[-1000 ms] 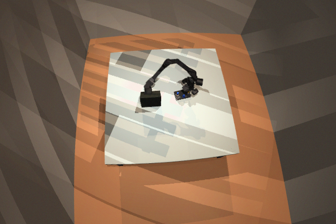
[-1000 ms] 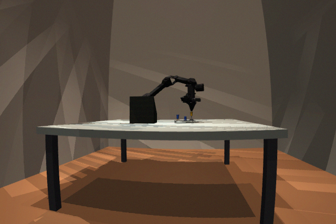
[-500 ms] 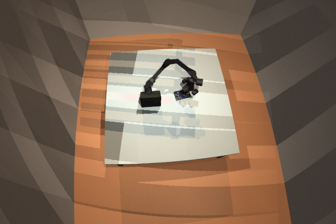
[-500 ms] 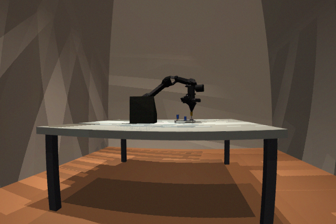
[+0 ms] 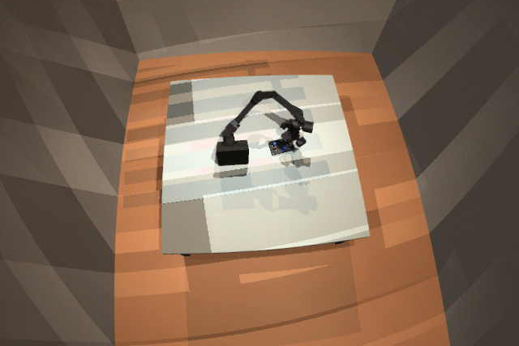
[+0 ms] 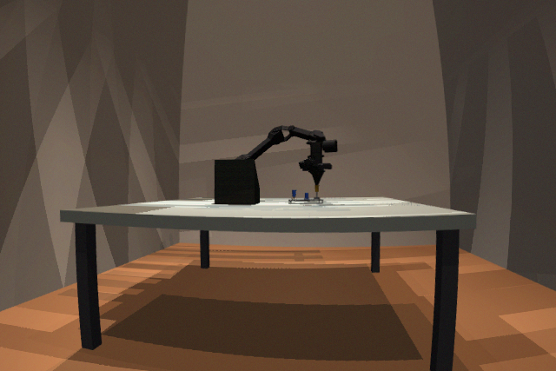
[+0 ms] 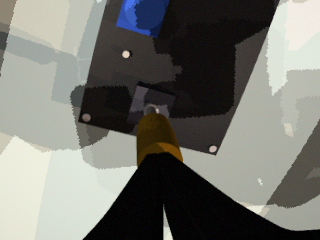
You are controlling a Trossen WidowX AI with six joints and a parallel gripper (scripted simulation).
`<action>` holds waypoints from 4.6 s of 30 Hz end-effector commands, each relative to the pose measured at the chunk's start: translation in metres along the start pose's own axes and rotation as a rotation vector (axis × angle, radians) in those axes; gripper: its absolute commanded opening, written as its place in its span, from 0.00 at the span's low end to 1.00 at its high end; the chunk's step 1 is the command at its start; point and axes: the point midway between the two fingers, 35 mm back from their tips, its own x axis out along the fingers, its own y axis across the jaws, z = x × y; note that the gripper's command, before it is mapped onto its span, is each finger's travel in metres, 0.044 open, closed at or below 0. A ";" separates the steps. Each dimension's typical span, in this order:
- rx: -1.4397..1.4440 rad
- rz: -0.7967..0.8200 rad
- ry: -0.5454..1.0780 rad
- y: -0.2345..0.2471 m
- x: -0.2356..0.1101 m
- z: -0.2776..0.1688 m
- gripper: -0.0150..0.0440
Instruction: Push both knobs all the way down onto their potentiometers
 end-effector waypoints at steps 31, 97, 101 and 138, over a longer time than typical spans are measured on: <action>-0.002 -0.004 0.002 -0.001 0.016 0.000 0.25; -0.002 -0.005 0.003 -0.001 0.050 -0.001 0.25; -0.002 -0.005 0.003 -0.001 0.052 -0.001 0.25; -0.002 -0.005 0.003 -0.001 0.056 -0.001 0.25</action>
